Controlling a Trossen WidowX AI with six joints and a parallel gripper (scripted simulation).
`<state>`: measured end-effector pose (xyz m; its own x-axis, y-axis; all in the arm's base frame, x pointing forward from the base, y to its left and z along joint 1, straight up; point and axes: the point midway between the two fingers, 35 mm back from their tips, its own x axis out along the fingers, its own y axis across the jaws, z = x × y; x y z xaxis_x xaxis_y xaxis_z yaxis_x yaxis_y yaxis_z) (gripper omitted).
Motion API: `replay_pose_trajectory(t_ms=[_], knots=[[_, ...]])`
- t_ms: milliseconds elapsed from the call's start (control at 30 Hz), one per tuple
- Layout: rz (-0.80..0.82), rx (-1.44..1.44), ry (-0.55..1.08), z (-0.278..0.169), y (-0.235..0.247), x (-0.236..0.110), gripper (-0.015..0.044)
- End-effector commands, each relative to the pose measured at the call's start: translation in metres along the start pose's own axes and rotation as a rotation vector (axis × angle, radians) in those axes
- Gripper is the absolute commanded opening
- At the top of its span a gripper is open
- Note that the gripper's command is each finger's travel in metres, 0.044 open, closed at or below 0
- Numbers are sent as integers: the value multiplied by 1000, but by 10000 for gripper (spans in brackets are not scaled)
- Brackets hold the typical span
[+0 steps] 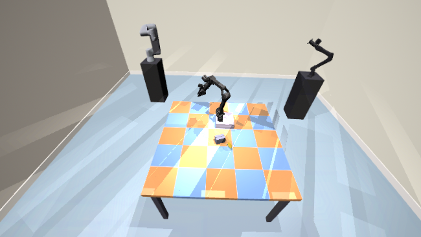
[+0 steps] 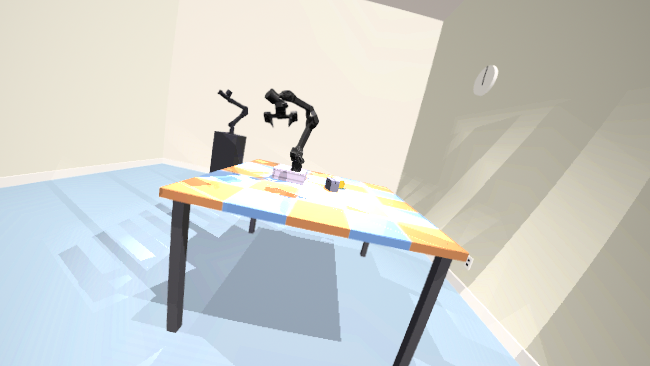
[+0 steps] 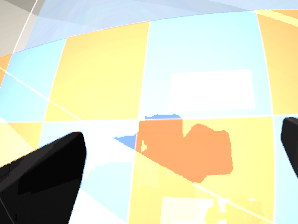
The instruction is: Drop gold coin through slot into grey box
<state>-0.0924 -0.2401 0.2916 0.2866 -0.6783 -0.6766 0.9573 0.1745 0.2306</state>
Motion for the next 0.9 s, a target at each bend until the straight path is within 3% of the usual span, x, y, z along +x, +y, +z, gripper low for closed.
replay_pose_trajectory(t_ms=[0, 267, 600, 867], knots=[[4, -4, 4, 0, 1, 1, 374], [188, -201, 164, 5, 60, 59, 164], [411, -497, 384, -21, 168, 114, 161], [525, -790, 506, -62, 244, 127, 161]])
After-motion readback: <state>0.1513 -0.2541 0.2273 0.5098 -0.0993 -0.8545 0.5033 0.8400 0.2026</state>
